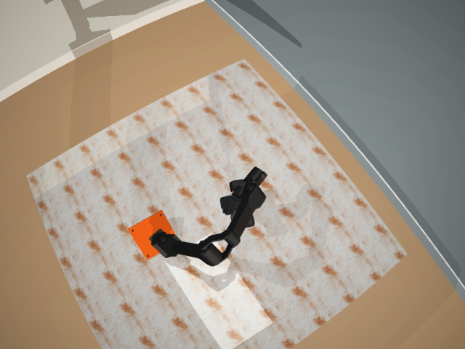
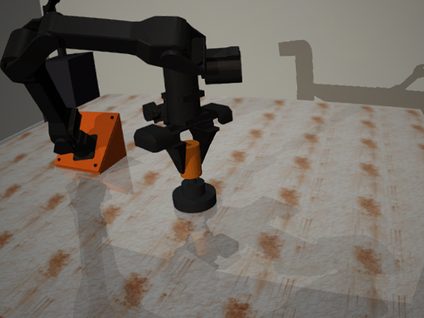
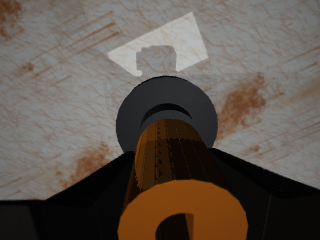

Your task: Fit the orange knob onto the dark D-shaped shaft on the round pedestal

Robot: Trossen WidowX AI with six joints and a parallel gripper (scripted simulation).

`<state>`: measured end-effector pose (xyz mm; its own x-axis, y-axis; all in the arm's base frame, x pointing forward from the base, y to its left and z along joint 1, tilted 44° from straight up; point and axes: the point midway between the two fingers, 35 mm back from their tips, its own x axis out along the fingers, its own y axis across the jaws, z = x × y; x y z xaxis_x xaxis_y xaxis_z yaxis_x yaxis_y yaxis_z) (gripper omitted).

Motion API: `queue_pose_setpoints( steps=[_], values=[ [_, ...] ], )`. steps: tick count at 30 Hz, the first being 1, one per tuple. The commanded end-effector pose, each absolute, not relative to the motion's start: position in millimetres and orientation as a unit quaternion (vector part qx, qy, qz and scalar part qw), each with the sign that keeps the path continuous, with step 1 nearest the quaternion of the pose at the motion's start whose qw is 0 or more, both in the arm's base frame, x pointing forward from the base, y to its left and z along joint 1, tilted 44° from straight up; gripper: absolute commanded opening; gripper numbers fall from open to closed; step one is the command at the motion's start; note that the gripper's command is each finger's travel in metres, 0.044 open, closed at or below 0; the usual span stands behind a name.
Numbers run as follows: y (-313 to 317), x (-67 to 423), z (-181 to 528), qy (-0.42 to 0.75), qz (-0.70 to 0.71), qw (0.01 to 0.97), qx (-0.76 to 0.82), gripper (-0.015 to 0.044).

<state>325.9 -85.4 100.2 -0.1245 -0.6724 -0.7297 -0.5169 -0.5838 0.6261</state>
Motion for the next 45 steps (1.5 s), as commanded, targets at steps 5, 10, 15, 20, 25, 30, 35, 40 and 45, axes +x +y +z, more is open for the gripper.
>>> queue_pose_setpoints(
  steps=[5, 10, 15, 20, 25, 30, 35, 40, 45],
  values=[
    [-85.9, 324.8, 99.3, -0.453, -0.598, 0.064, 0.658, 0.0],
    [-85.9, 324.8, 99.3, -0.453, -0.598, 0.064, 0.658, 0.0],
    [-86.2, 324.7, 99.0, -0.468, -0.586, 0.047, 0.659, 0.0],
    [-86.2, 324.7, 99.0, -0.468, -0.586, 0.047, 0.659, 0.0],
    [-86.2, 324.7, 99.0, -0.468, -0.586, 0.047, 0.659, 0.0],
    [-85.5, 324.7, 99.6, -0.451, -0.6, 0.066, 0.658, 0.0],
    [-81.1, 326.1, 104.9, -0.456, -0.596, 0.061, 0.658, 0.0],
    [-81.1, 325.4, 104.1, -0.44, -0.608, 0.078, 0.656, 0.0],
    [-82.8, 326.9, 102.6, -0.44, -0.608, 0.078, 0.656, 0.0]
  ],
)
